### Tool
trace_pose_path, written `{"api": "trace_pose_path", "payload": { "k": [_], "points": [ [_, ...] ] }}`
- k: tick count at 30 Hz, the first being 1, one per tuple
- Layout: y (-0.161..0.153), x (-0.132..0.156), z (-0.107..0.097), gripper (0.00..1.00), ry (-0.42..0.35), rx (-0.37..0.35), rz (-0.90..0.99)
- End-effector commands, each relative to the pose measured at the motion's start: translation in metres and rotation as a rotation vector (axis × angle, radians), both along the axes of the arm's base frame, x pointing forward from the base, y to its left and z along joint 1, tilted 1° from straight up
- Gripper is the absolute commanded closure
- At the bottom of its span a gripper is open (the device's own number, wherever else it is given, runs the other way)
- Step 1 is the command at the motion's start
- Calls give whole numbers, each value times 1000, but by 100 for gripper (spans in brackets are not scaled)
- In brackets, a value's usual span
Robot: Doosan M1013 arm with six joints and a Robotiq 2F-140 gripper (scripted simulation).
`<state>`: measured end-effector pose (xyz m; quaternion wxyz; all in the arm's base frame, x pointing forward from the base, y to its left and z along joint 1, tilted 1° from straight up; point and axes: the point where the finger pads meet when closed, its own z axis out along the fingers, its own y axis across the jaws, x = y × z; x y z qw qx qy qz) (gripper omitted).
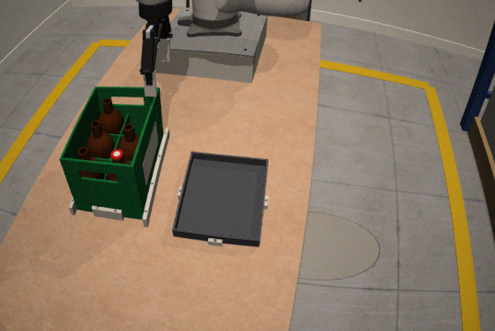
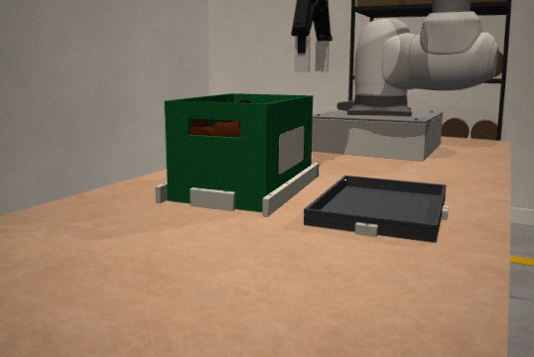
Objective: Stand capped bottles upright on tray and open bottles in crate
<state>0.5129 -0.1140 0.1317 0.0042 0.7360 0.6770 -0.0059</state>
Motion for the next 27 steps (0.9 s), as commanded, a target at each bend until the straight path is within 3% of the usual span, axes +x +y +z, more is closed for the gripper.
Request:
{"api": "trace_pose_path", "payload": {
  "k": [1, 27],
  "points": [
    [-3, 2, 0, 0, 0, 0, 0],
    [-67, 44, -1, 0, 0, 0, 0]
  ]
}}
